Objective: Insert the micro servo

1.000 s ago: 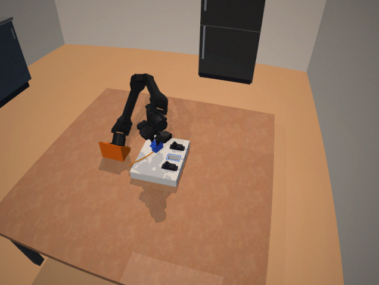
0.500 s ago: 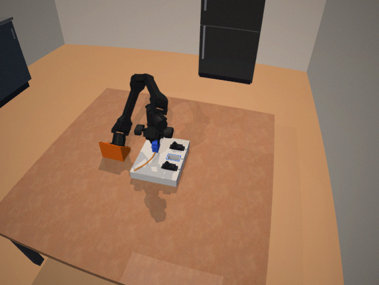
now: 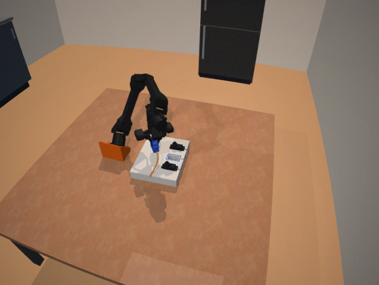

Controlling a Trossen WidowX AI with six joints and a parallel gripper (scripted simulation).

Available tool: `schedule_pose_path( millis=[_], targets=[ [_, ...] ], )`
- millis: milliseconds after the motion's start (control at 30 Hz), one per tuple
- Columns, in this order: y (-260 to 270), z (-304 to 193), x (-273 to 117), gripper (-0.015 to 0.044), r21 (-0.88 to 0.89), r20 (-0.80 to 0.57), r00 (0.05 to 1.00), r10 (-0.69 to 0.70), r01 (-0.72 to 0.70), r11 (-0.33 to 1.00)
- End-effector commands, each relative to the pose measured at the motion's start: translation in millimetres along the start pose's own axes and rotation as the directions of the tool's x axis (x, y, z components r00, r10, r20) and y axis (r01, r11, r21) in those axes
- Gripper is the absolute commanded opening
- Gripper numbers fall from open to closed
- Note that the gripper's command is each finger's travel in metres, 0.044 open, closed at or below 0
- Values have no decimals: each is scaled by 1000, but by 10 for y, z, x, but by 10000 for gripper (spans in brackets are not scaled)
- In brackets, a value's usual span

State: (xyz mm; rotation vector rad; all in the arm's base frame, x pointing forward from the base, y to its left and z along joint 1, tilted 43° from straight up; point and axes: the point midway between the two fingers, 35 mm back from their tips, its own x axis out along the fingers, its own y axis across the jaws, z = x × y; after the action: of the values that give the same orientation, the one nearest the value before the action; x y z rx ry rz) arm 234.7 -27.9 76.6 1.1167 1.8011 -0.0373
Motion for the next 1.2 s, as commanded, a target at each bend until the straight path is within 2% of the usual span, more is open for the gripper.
schedule_pose_path(
  millis=[0,367,733,833,1167],
  targets=[
    [9,-7,-7,0,-125,2,1000,4,-4,992],
    [9,-7,-7,0,-487,2,1000,4,-2,873],
    [9,-7,-7,0,-779,2,1000,4,-1,627],
    [9,-7,-7,0,-808,2,1000,4,-1,589],
    [154,96,-10,0,-811,3,1000,5,-1,585]
  ],
)
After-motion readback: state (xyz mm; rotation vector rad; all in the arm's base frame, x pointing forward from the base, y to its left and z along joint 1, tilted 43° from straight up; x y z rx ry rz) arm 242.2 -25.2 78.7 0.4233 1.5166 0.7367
